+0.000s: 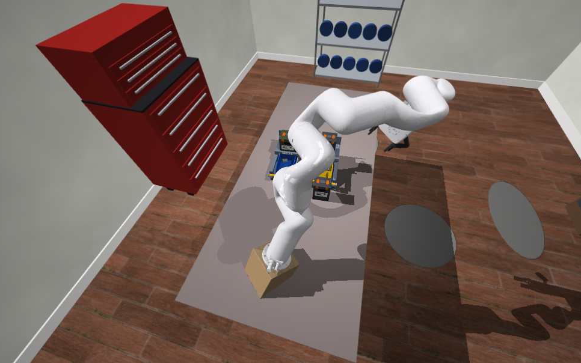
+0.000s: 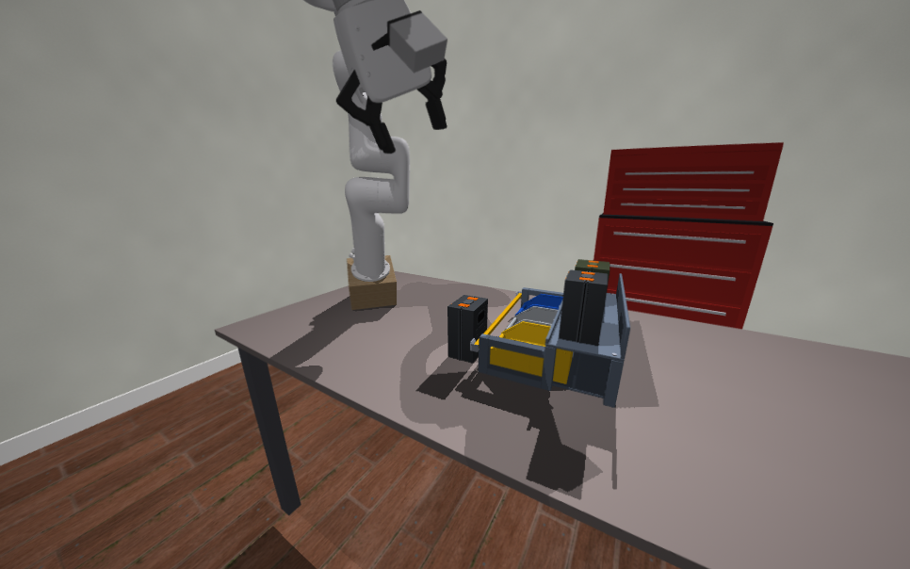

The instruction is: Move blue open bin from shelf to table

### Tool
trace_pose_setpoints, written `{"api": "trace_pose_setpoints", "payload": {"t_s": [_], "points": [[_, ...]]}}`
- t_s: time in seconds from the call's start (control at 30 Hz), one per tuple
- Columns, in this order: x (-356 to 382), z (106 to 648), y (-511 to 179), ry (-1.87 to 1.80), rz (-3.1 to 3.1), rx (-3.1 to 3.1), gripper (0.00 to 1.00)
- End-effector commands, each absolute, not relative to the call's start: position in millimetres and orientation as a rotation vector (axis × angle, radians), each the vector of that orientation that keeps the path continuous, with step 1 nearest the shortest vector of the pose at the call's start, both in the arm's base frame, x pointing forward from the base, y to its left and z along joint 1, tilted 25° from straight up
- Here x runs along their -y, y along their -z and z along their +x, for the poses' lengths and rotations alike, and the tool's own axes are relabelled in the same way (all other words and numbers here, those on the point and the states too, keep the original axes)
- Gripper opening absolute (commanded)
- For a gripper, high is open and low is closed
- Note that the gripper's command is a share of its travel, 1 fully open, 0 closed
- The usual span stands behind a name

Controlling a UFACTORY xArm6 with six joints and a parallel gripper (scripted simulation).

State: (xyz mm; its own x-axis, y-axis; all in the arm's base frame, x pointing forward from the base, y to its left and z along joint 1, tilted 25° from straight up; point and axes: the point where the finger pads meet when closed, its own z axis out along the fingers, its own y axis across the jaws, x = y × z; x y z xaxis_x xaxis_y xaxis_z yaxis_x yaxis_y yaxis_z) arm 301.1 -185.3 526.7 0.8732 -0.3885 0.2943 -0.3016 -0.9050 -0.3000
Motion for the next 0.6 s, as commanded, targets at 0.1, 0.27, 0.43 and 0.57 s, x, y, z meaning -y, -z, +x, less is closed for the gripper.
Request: {"api": "trace_pose_setpoints", "payload": {"t_s": [0.1, 0.27, 0.43, 0.57], "points": [[169, 313, -528, 0.519, -2.802, -0.52, 1.0], [144, 330, -529, 0.52, -2.802, -0.519, 1.0], [144, 330, -529, 0.52, -2.802, -0.519, 1.0], [144, 330, -529, 0.52, -2.802, -0.519, 1.0]]}}
